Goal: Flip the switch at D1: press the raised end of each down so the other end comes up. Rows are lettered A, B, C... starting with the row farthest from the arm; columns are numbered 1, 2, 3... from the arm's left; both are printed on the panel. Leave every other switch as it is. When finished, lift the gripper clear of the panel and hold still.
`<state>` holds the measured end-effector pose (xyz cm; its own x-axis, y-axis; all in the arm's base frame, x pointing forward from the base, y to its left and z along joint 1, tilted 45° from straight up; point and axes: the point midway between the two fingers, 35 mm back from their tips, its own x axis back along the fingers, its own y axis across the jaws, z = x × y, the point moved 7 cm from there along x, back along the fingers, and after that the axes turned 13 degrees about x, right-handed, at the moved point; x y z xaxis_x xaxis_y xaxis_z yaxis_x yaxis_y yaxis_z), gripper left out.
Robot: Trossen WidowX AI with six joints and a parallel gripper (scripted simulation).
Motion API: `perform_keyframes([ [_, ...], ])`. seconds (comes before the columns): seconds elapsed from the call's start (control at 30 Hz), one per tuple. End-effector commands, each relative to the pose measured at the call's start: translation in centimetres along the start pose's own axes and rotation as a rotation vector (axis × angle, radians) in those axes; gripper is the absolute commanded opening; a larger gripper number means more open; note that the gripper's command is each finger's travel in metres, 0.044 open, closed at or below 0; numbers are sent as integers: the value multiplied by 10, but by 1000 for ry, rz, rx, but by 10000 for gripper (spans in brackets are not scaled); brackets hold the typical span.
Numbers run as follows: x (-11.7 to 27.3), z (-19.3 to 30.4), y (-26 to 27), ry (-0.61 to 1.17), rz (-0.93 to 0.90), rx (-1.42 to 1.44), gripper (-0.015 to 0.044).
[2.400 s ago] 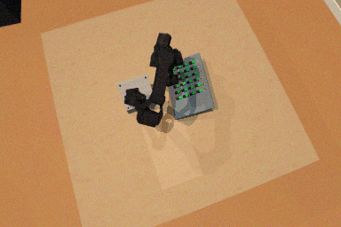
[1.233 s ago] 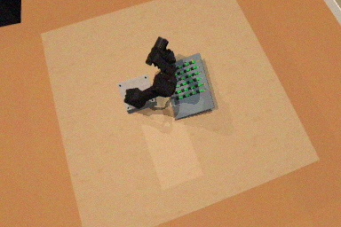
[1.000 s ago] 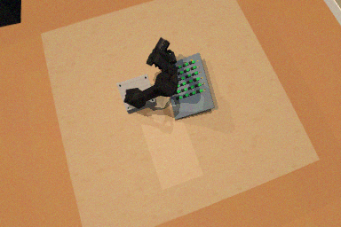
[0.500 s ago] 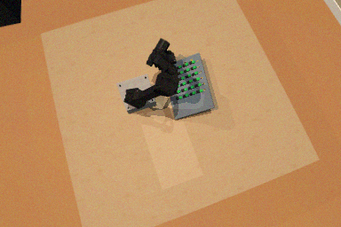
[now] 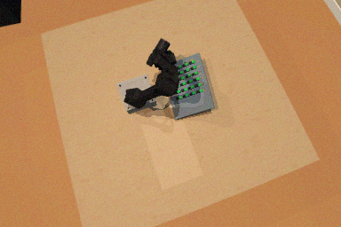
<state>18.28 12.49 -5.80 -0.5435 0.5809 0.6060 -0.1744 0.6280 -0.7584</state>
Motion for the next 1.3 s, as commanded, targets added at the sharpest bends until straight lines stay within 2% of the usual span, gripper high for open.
perform_keyframes([
  [0.0,-1,0,0,-1,3,4,0],
  [1.07,-5,1,0,-1,3,4,0],
  [1.17,10,-2,2,6,-8,2,0],
  [1.27,44,-4,2,20,-12,4,0],
])
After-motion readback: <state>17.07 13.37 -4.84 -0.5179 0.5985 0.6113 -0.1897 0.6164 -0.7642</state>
